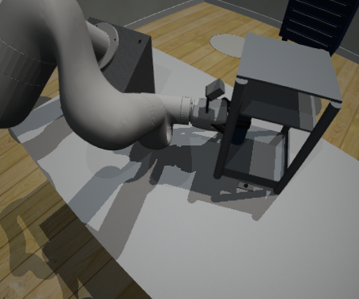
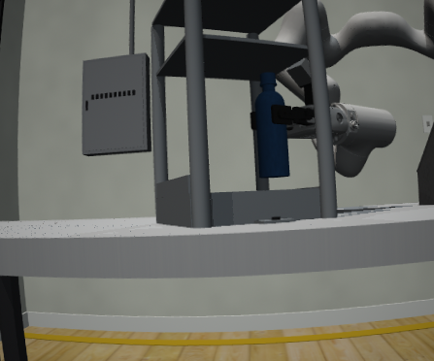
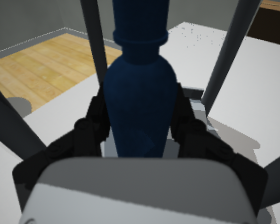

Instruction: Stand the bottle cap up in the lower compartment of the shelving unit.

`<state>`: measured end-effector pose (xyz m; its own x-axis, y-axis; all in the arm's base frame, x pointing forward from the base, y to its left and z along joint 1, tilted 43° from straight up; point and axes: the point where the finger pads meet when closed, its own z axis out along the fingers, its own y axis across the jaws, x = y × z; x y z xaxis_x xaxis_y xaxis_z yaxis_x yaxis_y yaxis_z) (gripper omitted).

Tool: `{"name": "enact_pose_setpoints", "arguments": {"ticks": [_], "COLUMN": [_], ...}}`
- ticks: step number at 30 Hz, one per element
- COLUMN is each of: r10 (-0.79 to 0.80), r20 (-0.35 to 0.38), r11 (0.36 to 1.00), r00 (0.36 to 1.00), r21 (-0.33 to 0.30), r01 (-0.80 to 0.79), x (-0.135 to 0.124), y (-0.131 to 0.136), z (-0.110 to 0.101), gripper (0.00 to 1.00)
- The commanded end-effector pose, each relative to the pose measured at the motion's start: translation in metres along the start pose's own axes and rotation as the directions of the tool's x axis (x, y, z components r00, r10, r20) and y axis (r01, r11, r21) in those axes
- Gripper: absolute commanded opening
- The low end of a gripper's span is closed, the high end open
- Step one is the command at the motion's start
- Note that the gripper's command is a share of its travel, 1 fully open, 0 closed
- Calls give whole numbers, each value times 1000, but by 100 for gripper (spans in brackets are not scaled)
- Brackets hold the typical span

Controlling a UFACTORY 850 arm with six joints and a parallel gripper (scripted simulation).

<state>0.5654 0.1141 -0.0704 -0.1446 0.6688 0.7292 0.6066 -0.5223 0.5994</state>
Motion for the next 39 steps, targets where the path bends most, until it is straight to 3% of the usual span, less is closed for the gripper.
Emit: {"name": "enact_pose_setpoints", "arguments": {"ticks": [1, 22, 39], "r10": [0, 0, 0], "r20": [-1, -1, -1], "r11": [1000, 1000, 1000], "r00": [1000, 1000, 1000], "r21": [0, 0, 0], "r01": [0, 0, 0], "x": [1, 0, -24], "y": [0, 0, 0], "z": [0, 0, 0], "gripper": [0, 0, 0]}}
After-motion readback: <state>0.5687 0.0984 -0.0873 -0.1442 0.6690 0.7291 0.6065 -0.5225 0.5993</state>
